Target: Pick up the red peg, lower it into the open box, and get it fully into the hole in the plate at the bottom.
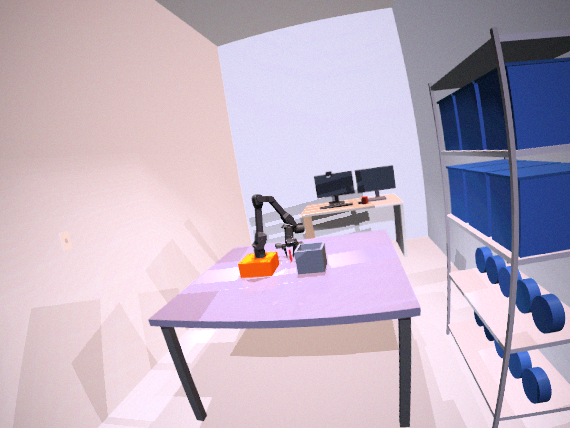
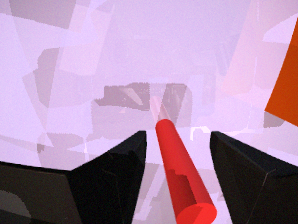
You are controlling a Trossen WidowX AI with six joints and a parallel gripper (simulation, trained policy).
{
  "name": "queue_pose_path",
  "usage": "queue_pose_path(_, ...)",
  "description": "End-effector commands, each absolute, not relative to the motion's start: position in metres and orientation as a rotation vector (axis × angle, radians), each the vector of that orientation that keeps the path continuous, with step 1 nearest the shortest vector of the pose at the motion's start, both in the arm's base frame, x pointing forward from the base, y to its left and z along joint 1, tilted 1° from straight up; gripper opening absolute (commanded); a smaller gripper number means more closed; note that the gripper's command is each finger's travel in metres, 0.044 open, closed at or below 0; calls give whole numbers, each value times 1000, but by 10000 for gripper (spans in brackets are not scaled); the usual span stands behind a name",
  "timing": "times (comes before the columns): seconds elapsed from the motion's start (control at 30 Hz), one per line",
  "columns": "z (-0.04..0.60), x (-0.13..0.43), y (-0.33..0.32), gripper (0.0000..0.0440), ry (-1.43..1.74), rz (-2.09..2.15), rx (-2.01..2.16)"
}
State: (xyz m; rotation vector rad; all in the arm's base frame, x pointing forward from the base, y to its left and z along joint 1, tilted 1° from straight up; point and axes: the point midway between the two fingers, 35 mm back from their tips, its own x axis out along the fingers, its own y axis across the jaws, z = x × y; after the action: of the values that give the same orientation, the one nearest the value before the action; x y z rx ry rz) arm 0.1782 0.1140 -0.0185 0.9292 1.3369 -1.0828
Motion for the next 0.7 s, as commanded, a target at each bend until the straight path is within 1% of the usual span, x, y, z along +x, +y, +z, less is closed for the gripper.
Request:
queue_pose_path(0.0, -25, 179, 117, 109, 1356, -1068, 918)
queue_pose_path(0.1, -28, 181, 120, 39, 1365, -1047, 914)
queue_pose_path(0.13, -29, 182, 122, 21, 1368, -1039, 914)
queue_pose_path(0.17, -28, 183, 122, 14, 1364, -1037, 918)
queue_pose_path(0.43, -11, 196, 130, 1, 1339, -993, 990)
queue_pose_path(0.67, 8, 209, 136, 0, 1313, -947, 1058)
